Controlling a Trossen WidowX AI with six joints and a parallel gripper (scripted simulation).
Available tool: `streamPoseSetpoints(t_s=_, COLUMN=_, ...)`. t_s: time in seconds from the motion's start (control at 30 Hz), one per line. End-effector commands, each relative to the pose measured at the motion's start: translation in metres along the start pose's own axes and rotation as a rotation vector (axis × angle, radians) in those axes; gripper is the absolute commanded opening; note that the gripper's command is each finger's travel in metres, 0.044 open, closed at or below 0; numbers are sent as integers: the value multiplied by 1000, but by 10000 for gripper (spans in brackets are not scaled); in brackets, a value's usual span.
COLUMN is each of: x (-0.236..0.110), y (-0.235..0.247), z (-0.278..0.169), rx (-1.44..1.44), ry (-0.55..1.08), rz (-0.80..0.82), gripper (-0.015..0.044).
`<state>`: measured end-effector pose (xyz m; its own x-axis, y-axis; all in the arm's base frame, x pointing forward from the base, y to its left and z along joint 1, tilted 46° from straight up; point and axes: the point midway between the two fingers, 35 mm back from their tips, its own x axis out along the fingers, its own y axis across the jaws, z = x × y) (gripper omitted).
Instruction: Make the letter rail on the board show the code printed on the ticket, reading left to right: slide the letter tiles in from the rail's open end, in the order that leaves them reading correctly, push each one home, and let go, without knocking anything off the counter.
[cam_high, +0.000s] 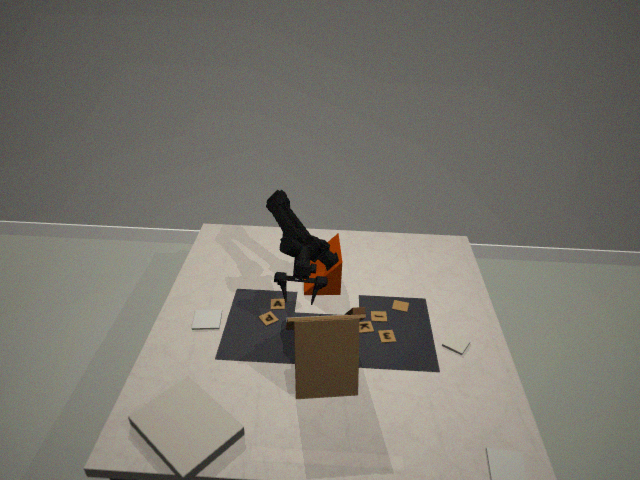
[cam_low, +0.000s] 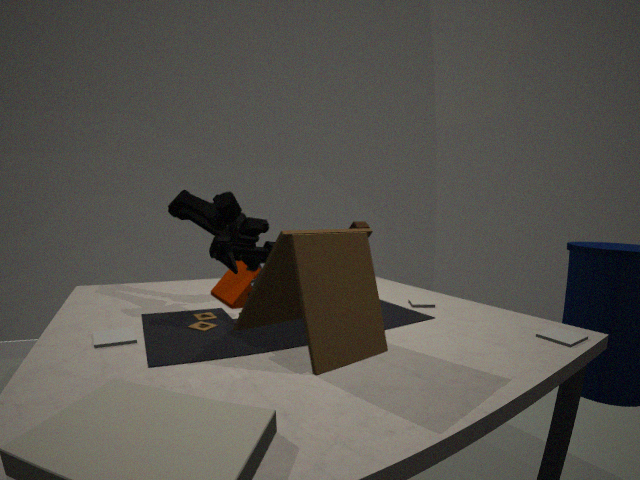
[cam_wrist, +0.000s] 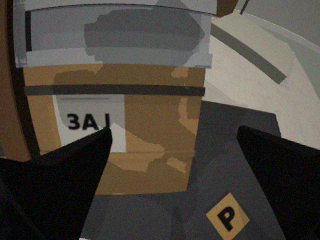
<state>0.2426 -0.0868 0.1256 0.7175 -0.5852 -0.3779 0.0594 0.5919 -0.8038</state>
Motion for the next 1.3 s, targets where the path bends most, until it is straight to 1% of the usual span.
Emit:
streamPoseSetpoints(t_s=0.0, x=-19, y=34, z=1, rx=40, ry=-48, rz=68, gripper=440)
streamPoseSetpoints(t_s=0.13, x=-35, y=62, z=-1, rx=63, ry=-92, rz=129, gripper=440)
streamPoseSetpoints(t_s=0.5, x=-36, y=63, z=-1, rx=64, ry=-94, rz=132, gripper=440)
streamPoseSetpoints(t_s=0.57, x=-37, y=62, z=4, rx=21, ry=-95, rz=145, gripper=440)
streamPoseSetpoints(t_s=0.9, x=-56, y=44, z=78, rx=-610, ry=-108, rz=339, gripper=440)
streamPoseSetpoints(t_s=1.27, x=-87, y=27, z=139, rx=-1278, ry=-167, rz=575, gripper=440)
